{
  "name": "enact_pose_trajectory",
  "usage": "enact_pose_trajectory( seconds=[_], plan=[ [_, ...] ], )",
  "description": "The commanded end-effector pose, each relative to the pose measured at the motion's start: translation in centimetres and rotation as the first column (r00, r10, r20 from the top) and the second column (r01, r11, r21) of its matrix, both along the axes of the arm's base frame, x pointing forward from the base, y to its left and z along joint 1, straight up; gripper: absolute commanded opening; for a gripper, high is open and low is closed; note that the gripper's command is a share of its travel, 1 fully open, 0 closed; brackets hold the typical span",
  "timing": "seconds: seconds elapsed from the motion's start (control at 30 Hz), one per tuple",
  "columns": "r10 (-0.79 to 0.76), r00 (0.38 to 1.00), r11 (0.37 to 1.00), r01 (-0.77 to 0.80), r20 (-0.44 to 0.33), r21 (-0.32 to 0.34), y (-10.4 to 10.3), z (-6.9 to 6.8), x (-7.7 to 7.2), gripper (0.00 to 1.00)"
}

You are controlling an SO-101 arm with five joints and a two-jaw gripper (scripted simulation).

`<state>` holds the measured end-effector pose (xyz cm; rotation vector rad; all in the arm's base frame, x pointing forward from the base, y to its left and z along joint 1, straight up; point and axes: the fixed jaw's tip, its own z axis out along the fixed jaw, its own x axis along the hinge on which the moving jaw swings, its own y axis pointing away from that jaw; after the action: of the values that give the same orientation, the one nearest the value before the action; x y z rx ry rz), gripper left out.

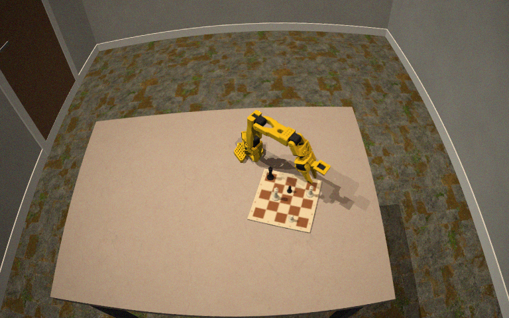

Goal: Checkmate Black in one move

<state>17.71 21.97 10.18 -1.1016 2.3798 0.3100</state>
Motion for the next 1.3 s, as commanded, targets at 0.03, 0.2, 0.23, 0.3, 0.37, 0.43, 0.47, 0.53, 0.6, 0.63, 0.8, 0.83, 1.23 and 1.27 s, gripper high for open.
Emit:
enact_pose_trajectory(
  seconds=[0.03, 0.2, 0.23, 0.3, 0.37, 0.43, 0.47, 0.53, 0.6, 0.63, 0.8, 0.83, 1.23, 1.27],
  plan=[
    [0.003, 1.0, 1.0, -0.003, -0.002, 0.004, 0.1, -0.1, -0.2, 0.12],
    [0.003, 1.0, 1.0, -0.003, -0.003, 0.004, 0.1, 0.1, -0.3, 0.12],
    [0.003, 1.0, 1.0, -0.003, -0.003, 0.004, 0.1, 0.2, -0.3, 0.12],
    [0.003, 1.0, 1.0, -0.003, -0.003, 0.004, 0.1, 0.3, -0.3, 0.12],
    [0.003, 1.0, 1.0, -0.003, -0.003, 0.004, 0.1, 0.3, -0.3, 0.12],
    [0.003, 1.0, 1.0, -0.003, -0.003, 0.004, 0.1, 0.3, -0.3, 0.12],
    [0.003, 1.0, 1.0, -0.003, -0.003, 0.004, 0.1, 0.3, -0.3, 0.12],
    [0.003, 1.0, 1.0, -0.003, -0.003, 0.004, 0.1, 0.3, -0.3, 0.12],
    [0.003, 1.0, 1.0, -0.003, -0.003, 0.004, 0.1, 0.3, -0.3, 0.12],
    [0.003, 1.0, 1.0, -0.003, -0.003, 0.004, 0.1, 0.3, -0.3, 0.12],
    [0.003, 1.0, 1.0, -0.003, -0.003, 0.004, 0.1, 0.1, -0.3, 0.12],
    [0.003, 1.0, 1.0, -0.003, -0.003, 0.004, 0.1, 0.0, -0.3, 0.12],
    [0.003, 1.0, 1.0, -0.003, -0.003, 0.004, 0.1, -1.9, -0.2, 0.12],
    [0.003, 1.0, 1.0, -0.003, -0.003, 0.004, 0.1, -2.2, -0.2, 0.12]
  ],
)
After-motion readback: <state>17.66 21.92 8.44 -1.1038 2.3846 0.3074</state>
